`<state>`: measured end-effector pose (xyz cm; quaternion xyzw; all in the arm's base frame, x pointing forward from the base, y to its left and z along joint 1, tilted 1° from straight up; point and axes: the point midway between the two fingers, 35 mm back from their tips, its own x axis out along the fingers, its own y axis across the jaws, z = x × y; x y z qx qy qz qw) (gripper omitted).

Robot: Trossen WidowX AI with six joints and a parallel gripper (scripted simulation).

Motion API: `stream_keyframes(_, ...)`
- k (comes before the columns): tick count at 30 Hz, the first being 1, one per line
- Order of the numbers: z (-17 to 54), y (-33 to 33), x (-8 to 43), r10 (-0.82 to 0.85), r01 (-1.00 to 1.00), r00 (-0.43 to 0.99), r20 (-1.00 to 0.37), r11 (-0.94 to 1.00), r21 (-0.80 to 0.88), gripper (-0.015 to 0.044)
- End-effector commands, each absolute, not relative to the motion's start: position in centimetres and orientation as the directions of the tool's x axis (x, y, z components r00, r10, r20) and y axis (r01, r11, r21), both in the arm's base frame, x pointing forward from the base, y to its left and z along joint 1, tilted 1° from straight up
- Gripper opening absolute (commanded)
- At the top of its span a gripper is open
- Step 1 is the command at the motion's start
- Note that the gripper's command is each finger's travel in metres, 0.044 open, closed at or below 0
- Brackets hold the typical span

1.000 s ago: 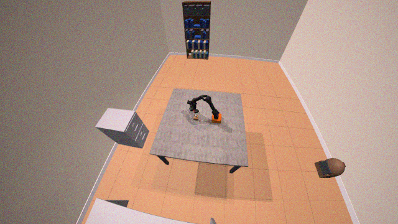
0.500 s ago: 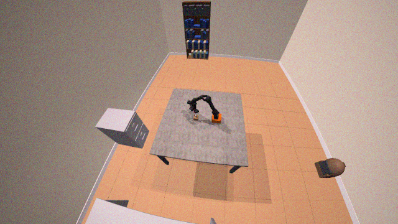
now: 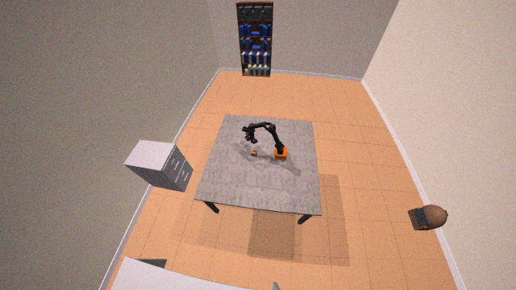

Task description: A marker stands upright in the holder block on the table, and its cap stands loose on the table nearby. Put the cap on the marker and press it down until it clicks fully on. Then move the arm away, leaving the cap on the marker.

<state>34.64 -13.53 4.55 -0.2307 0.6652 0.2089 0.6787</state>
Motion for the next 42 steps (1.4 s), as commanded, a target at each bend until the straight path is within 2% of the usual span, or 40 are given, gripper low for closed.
stream_keyframes(1,5.1,-12.9,34.5,-0.024,-0.588,0.021,-0.999,0.808,-0.032,0.0000)
stream_keyframes(29,9.8,-1.7,31.0,-0.014,-0.588,0.019,-1.000,0.808,-0.023,0.0000)
stream_keyframes(42,9.1,-1.4,30.9,-0.014,-0.588,0.019,-1.000,0.808,-0.023,0.0000)
